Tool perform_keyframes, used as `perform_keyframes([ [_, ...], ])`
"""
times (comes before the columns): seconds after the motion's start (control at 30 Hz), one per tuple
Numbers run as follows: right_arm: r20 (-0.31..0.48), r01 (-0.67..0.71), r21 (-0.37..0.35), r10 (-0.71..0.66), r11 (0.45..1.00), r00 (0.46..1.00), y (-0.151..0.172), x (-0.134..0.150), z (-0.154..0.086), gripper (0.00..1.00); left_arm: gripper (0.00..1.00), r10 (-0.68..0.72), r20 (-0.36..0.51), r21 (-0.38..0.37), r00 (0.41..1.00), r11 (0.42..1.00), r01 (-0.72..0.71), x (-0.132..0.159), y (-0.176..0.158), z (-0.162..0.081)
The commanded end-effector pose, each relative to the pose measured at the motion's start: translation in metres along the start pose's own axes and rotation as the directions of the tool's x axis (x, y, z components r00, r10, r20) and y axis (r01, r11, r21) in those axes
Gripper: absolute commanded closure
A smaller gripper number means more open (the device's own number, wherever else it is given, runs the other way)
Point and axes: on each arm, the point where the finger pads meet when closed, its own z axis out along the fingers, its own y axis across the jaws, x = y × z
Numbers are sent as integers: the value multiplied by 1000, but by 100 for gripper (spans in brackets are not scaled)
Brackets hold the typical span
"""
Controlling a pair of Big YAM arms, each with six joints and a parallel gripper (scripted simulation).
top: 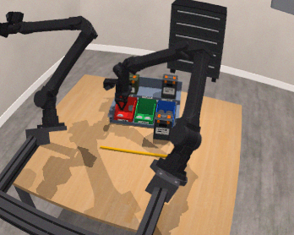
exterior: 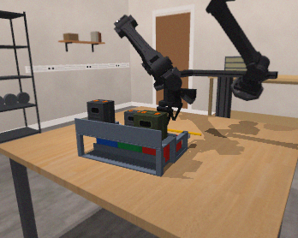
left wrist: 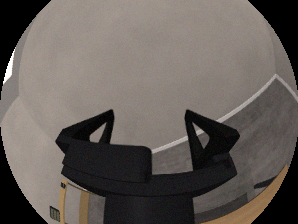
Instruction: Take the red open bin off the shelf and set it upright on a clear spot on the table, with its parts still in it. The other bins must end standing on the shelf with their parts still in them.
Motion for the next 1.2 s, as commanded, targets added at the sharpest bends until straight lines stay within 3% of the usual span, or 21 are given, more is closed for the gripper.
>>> perform_keyframes([
  [0.0, 36, -26, 55, 24, 998, 999, -26, -9, -36, 10, 0, -5, 51, -8, 999, 1000, 5, -40, 5, -4],
  [0.1, 36, -26, 54, 24, 998, 999, -26, -8, -36, 10, 0, -5, 51, -8, 999, 1000, 5, -40, 5, -4],
  [0.13, 36, -26, 54, 24, 998, 999, -26, -8, -36, 100, 0, -5, 51, -8, 999, 1000, 5, -40, 5, -4],
  [1.17, 31, -19, 48, 17, 999, 999, -22, -10, -32, 100, 0, -5, 51, -8, 999, 1000, 5, -40, 5, -4],
])
